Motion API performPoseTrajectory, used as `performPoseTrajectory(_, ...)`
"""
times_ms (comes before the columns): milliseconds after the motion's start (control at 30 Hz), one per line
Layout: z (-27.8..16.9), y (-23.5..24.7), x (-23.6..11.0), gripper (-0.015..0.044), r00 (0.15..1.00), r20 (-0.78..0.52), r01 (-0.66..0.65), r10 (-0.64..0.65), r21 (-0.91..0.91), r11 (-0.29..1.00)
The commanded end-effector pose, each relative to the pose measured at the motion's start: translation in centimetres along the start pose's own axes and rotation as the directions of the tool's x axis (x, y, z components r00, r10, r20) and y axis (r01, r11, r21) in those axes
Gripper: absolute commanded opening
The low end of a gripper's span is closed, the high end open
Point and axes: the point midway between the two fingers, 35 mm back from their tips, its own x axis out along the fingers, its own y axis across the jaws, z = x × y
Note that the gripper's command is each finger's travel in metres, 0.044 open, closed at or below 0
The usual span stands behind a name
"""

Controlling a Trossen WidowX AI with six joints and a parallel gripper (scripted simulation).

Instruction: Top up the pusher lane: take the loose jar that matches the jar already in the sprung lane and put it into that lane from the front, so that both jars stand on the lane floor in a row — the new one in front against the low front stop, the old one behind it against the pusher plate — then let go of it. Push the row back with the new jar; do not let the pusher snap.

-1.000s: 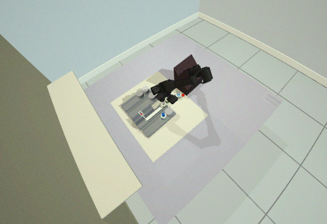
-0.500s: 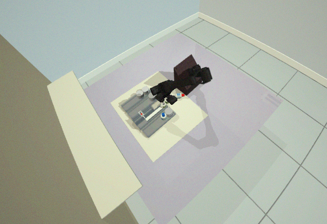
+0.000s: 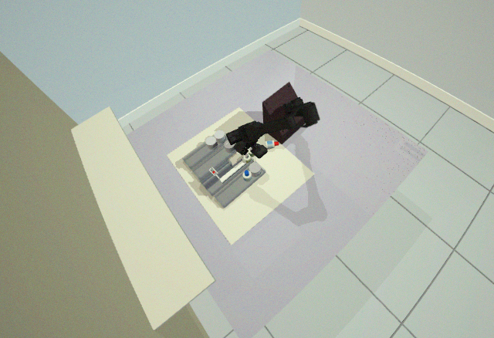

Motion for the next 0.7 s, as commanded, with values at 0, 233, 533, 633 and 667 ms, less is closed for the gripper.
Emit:
performPoseTrajectory(0,0.6,0.13,-0.12,0.0,1.0,0.012,-0.004,0.004,-0.007,1.0)
performPoseTrajectory(233,0.88,0.14,-0.12,0.0,1.0,0.012,-0.004,0.004,-0.007,1.0)
performPoseTrajectory(533,1.25,0.17,-0.12,0.0,1.0,0.012,-0.004,0.004,-0.008,1.0)
performPoseTrajectory(633,1.37,0.18,-0.12,0.0,1.0,0.012,-0.004,0.004,-0.008,1.0)
performPoseTrajectory(667,1.41,0.18,-0.13,0.0,1.0,0.012,-0.004,0.004,-0.008,1.0)
